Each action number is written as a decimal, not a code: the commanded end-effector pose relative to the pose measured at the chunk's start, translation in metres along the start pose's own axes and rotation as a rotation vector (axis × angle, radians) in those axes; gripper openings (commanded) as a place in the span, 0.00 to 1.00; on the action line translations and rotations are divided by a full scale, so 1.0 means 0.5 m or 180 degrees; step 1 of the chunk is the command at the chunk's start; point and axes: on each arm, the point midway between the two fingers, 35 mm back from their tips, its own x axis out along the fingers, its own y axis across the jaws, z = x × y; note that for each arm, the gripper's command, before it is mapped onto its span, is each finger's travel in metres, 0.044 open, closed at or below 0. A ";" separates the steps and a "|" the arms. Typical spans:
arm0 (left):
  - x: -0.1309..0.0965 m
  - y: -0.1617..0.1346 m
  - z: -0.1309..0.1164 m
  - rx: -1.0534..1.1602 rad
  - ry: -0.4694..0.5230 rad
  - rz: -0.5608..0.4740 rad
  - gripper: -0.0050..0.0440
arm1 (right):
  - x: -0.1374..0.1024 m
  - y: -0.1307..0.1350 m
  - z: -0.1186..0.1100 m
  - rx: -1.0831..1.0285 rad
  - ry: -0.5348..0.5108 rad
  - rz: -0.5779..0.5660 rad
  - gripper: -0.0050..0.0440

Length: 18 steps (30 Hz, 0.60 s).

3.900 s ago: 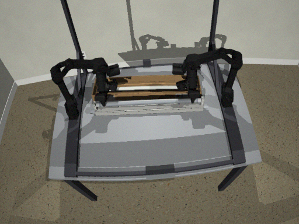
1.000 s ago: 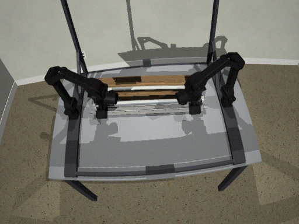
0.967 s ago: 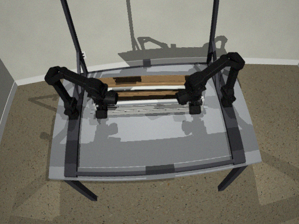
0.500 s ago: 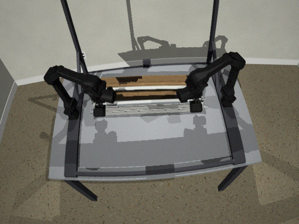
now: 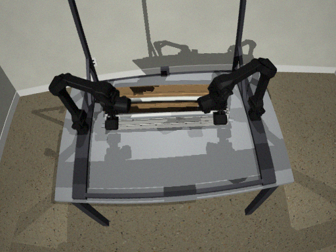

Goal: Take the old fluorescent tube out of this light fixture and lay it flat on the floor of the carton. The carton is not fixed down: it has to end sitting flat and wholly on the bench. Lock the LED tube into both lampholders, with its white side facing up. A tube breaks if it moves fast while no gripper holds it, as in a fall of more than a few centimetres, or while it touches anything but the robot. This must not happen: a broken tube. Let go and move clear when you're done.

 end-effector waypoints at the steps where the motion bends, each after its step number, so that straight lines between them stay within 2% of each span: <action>1: -0.004 -0.011 0.000 0.0007 -0.0065 0.0286 0.57 | -0.001 0.012 0.001 -0.0011 -0.0054 -0.0255 0.57; 14: 0.060 -0.070 -0.001 -0.0036 -0.0012 0.1984 0.57 | 0.055 0.081 0.014 0.0024 -0.0069 -0.1944 0.57; 16: 0.060 -0.070 -0.001 -0.0036 -0.0012 0.1984 0.57 | 0.055 0.081 0.014 0.0024 -0.0069 -0.1944 0.57; 18: 0.066 -0.079 0.002 -0.0031 -0.0051 0.2195 0.57 | 0.063 0.090 0.014 0.0019 -0.0092 -0.2161 0.57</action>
